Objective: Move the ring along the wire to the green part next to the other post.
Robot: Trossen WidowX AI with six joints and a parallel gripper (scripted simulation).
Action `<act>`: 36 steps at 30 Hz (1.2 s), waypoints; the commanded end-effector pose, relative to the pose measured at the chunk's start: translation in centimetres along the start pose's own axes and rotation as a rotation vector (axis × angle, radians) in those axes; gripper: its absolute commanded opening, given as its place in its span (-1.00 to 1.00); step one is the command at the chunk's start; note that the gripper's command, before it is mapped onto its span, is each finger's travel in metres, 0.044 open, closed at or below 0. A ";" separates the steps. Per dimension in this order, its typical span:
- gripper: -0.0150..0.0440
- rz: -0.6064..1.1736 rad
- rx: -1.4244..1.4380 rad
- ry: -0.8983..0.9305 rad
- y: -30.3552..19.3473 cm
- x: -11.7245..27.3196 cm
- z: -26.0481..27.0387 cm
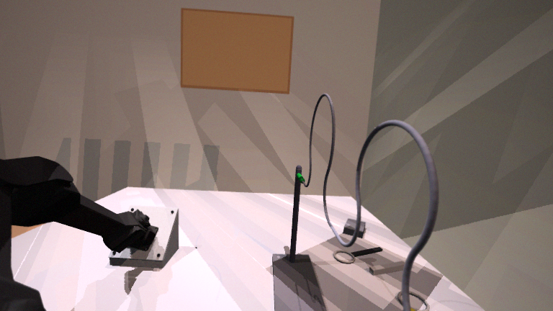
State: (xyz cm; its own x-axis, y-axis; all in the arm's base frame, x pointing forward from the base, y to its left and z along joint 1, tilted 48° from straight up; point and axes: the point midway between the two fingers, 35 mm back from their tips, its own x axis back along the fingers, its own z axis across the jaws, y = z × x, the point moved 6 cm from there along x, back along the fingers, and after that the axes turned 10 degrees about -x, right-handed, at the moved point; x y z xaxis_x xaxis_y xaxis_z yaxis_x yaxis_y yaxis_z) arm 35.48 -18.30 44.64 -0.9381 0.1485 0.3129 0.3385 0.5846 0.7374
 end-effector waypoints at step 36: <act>-1.00 0.107 -0.671 0.342 1.5 2.2 9.8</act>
State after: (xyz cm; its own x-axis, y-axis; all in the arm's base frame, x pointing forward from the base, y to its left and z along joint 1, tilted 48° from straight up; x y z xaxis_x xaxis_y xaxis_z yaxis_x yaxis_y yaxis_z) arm 33.59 -10.48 40.69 -0.8681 -0.0953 0.4871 0.4868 0.0279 0.8731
